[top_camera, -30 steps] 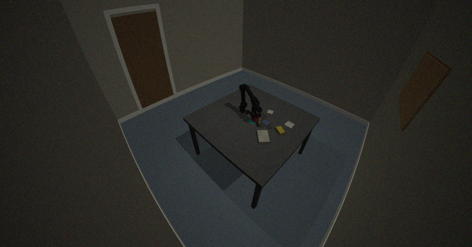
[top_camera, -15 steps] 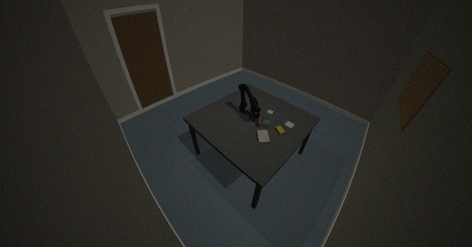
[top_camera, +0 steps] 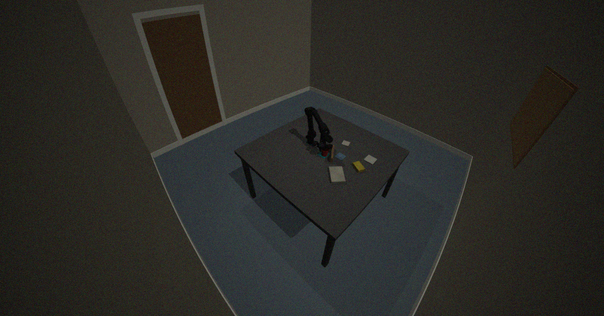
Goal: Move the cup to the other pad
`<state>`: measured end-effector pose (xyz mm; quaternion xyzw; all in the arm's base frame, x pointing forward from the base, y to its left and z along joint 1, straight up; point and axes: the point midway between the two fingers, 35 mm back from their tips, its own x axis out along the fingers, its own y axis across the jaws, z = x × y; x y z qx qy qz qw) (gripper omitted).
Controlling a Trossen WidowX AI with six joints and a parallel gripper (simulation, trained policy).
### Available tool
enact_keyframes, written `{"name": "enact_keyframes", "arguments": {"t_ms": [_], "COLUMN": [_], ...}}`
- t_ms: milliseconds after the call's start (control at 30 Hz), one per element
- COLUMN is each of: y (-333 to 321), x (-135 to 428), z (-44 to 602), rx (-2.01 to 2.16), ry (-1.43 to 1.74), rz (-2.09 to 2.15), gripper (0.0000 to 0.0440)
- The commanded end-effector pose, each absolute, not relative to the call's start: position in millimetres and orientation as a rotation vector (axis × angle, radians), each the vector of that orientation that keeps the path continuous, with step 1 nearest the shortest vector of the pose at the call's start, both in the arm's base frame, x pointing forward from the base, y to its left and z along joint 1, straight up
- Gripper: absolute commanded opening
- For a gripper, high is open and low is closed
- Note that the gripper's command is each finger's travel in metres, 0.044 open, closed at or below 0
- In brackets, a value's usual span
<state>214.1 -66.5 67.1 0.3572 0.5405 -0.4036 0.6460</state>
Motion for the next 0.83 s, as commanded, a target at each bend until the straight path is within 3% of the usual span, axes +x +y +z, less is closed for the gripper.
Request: {"name": "enact_keyframes", "arguments": {"t_ms": [0,533,800], "y": [-64,-60,-60], "x": [214,209,206], "z": [70,87,98], "rx": [0.836,0.915,0.949], "ry": [1.212,1.118,1.061], "rz": [-0.89,-0.826,-0.809], "gripper": [0.0128,0.0181,0.0229]}}
